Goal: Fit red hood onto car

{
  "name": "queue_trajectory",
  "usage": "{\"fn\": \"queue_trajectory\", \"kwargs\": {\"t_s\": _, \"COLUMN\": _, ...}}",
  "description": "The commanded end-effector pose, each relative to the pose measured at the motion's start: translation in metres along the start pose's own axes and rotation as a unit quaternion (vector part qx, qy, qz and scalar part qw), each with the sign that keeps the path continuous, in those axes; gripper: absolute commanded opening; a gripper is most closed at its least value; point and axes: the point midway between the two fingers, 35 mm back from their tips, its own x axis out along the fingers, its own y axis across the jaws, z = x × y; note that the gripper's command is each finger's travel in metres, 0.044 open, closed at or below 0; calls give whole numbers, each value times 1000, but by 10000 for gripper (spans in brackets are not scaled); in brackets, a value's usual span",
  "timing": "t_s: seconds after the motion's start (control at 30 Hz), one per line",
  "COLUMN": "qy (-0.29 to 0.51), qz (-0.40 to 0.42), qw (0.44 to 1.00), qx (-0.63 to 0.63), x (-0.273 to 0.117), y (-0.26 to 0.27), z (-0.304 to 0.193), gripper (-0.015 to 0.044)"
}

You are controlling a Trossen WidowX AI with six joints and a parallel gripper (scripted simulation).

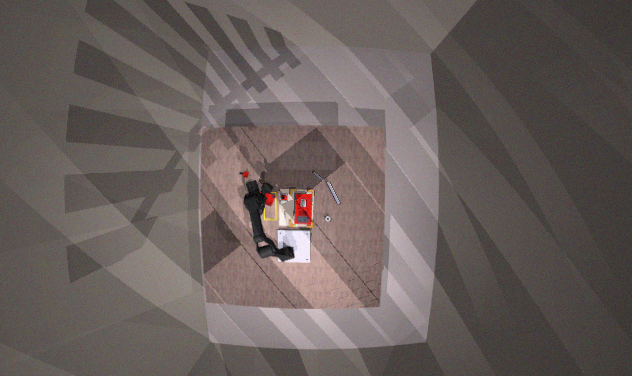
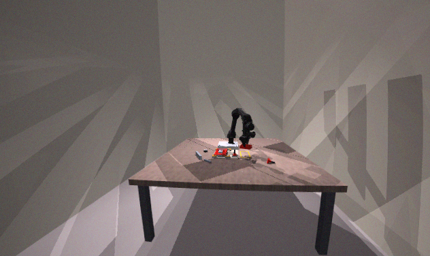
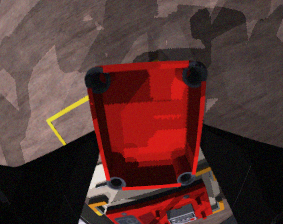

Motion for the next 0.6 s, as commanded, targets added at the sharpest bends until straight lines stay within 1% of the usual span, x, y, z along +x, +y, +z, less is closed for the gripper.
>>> {"fn": "queue_trajectory", "kwargs": {"t_s": 0.0, "qy": 0, "qz": -2, "qw": 999, "qx": -39, "x": 0, "y": 0, "z": 0, "gripper": 0}}
{"fn": "queue_trajectory", "kwargs": {"t_s": 0.57, "qy": 0, "qz": -2, "qw": 975, "qx": -224, "x": 0, "y": 1, "z": -1, "gripper": 0}}
